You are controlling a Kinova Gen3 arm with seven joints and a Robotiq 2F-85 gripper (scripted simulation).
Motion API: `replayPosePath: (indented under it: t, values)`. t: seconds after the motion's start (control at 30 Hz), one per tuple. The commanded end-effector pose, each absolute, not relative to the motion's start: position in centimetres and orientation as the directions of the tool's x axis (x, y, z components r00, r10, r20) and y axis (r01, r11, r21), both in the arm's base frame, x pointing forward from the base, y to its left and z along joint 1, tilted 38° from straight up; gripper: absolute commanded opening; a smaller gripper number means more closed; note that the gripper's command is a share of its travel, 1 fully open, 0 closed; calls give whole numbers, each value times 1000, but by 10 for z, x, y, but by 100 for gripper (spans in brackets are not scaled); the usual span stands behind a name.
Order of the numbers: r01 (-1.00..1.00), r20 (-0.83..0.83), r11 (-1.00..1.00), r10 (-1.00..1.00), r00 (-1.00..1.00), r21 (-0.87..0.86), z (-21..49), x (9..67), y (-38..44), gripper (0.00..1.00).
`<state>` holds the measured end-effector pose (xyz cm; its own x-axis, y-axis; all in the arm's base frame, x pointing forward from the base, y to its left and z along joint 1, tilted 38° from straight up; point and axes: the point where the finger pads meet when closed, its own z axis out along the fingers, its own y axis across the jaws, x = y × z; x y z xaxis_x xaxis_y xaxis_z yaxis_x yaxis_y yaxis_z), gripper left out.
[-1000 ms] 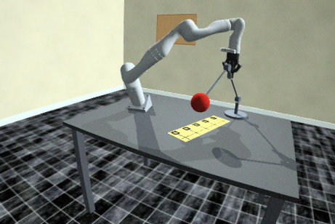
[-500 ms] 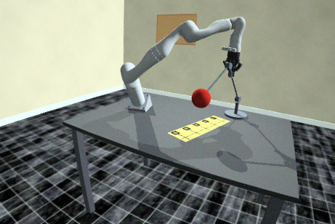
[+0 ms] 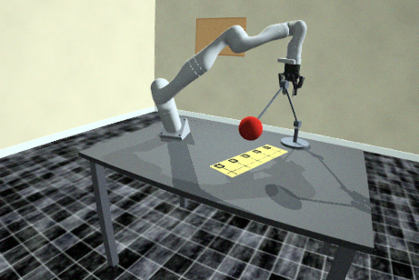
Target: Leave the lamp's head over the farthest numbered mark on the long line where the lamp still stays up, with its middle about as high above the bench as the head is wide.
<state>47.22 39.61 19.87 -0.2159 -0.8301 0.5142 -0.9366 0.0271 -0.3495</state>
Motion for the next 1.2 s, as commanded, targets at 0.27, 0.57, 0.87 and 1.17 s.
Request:
replayPosePath:
  t: [0.27,0.57,0.87,1.17]
  values:
    - [-936,520,31,-825,-221,-350,200,473,392,100]
    - [-936,520,30,-825,-221,-350,228,463,412,100]
    - [-936,520,30,-825,-221,-350,251,455,427,100]
    - [-935,517,32,-826,-223,-353,282,446,442,100]
